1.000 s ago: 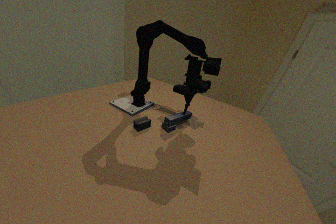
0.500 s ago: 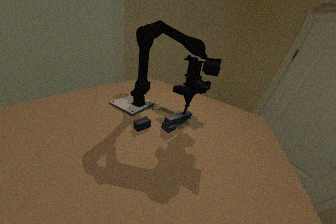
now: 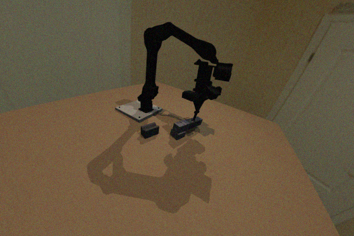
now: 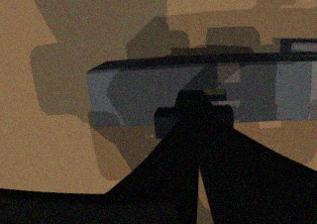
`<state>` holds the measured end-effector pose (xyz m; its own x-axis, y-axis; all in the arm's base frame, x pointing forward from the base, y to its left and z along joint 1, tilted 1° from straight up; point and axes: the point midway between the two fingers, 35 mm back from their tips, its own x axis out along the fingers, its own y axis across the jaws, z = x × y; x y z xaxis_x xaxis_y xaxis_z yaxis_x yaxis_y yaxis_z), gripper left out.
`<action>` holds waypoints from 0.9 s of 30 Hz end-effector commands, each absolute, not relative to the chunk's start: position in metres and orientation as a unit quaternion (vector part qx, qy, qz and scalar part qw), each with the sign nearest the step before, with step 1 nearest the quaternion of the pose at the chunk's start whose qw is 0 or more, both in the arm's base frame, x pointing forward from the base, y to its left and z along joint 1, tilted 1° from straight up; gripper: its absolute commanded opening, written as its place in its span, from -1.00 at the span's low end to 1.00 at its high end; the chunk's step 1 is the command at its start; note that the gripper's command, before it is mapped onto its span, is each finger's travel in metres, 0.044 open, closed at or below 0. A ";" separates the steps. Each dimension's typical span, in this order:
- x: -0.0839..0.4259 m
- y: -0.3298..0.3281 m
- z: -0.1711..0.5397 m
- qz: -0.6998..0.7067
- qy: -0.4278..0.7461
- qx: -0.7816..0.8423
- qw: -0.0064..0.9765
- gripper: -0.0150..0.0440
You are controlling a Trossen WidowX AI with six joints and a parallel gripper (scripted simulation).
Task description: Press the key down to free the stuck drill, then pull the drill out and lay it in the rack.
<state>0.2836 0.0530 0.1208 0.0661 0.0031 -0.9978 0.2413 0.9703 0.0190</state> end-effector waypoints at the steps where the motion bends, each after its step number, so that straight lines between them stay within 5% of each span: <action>1: 0.279 0.056 0.097 -0.083 0.703 0.086 0.701 -0.49; 12: 0.285 0.054 0.178 -0.083 0.703 0.086 0.701 0.49; 18: 0.288 0.042 0.166 -0.048 0.702 0.049 0.709 1.00; 27: 0.282 -0.028 0.131 0.176 0.683 -0.180 0.685 1.00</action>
